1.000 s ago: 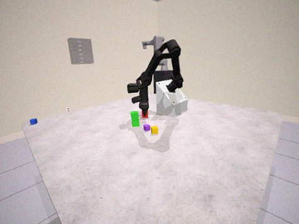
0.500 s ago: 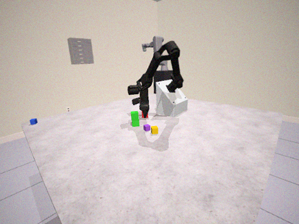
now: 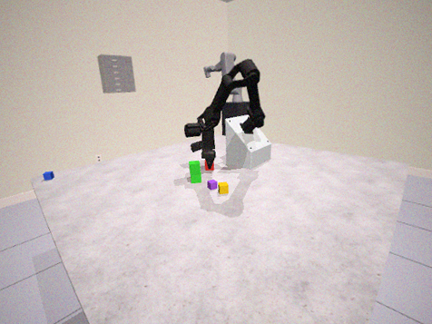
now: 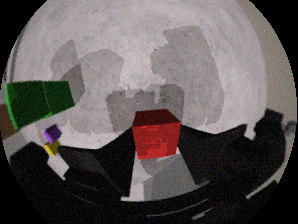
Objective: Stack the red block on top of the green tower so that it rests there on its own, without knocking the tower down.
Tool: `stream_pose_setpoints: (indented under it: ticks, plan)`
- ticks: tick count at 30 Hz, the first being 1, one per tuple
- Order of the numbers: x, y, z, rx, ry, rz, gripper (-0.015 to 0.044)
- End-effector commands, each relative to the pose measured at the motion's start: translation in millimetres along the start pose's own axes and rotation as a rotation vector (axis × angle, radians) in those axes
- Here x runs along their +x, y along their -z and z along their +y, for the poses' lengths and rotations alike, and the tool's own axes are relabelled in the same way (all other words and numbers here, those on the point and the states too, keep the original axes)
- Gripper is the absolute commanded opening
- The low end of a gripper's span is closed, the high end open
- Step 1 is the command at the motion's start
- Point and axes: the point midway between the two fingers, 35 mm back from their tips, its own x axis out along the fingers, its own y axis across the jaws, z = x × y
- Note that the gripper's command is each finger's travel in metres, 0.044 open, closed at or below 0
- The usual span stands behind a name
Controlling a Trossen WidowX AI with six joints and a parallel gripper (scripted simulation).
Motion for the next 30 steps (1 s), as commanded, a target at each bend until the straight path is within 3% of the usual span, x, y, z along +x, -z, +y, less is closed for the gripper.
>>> stream_pose_setpoints:
  ticks: [1,5,10,30]
  plan:
    - [0,0,0,0.003,-0.003,0.000,0.0157]
    - [0,0,0,0.003,-0.003,0.000,0.0131]
    - [-11,-1,0,0.003,-0.002,-0.001,0.0000]
    - [-94,-2,0,0.003,0.001,-0.005,0.0000]
